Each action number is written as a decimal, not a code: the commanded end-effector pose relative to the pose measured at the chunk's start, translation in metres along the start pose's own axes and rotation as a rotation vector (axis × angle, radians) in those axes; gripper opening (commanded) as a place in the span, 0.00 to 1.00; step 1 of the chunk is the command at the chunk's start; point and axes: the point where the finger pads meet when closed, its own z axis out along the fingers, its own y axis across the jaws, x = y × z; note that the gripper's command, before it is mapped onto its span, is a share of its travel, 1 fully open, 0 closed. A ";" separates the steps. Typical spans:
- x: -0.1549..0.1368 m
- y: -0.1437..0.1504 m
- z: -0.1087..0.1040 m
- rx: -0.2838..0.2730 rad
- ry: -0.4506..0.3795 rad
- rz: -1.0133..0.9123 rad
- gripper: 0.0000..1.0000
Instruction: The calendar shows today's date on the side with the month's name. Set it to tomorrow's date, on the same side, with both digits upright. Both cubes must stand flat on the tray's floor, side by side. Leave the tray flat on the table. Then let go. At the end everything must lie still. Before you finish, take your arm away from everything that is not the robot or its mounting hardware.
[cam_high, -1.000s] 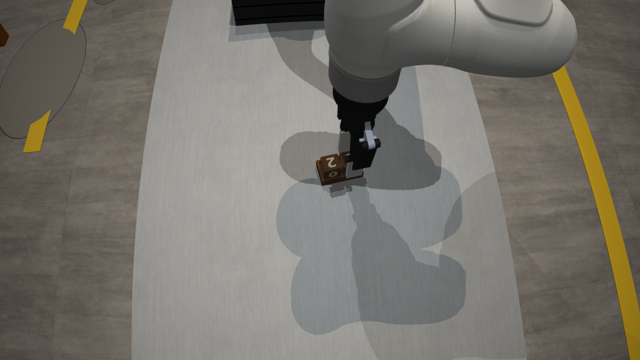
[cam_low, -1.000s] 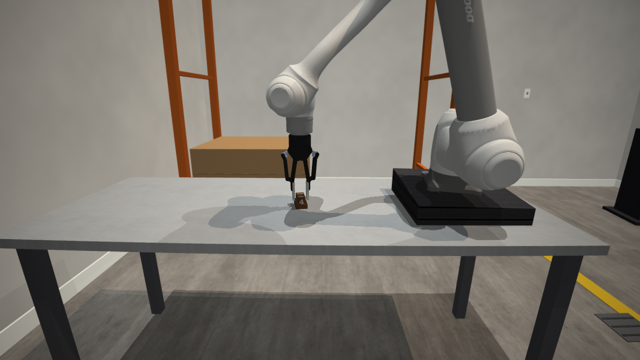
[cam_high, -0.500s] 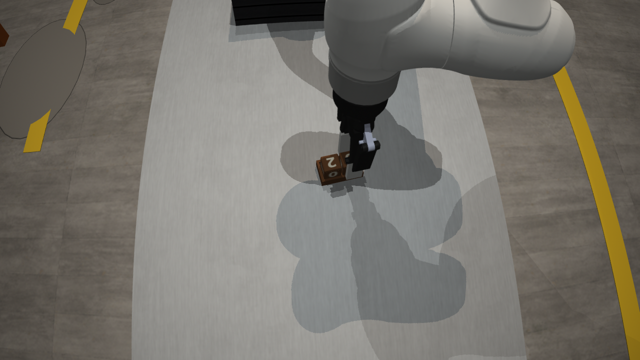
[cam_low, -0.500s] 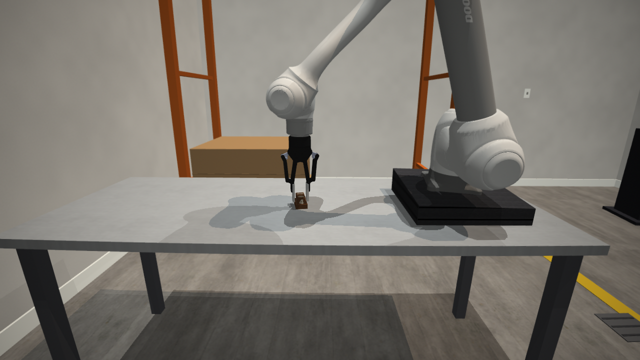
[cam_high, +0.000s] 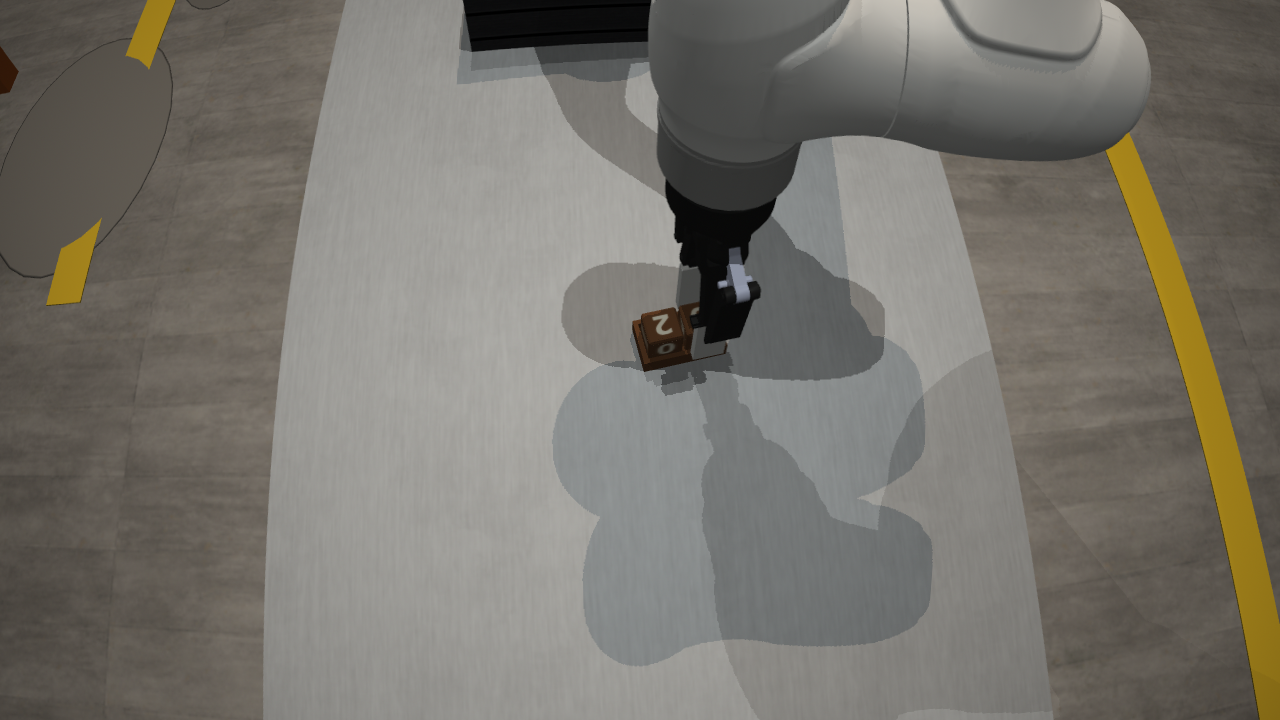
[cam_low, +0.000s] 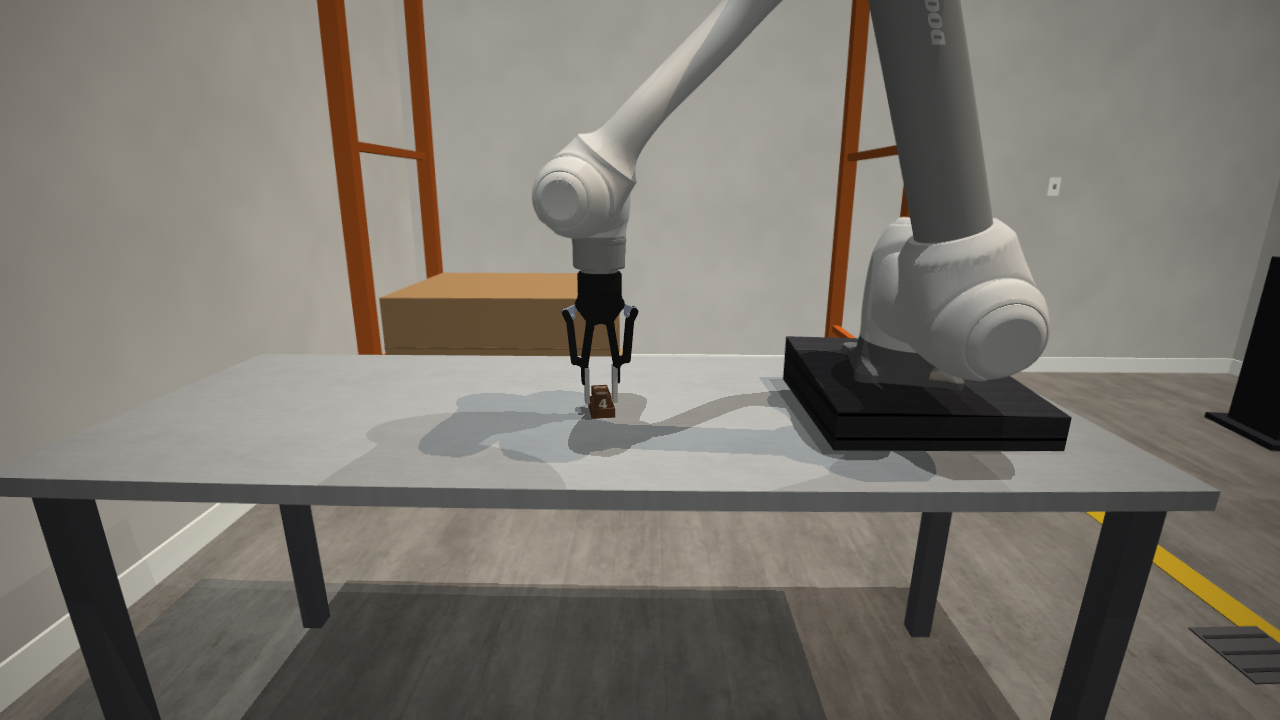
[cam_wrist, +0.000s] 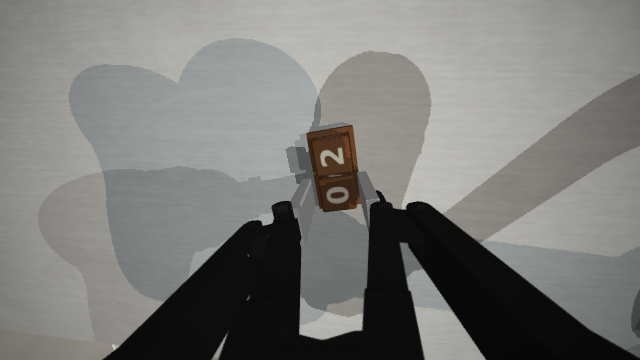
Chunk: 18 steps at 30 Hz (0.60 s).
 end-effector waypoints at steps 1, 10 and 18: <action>-0.003 0.004 0.004 -0.003 -0.002 -0.007 0.28; -0.003 0.004 0.004 -0.003 -0.002 -0.007 0.28; -0.003 0.004 0.004 -0.003 -0.002 -0.007 0.16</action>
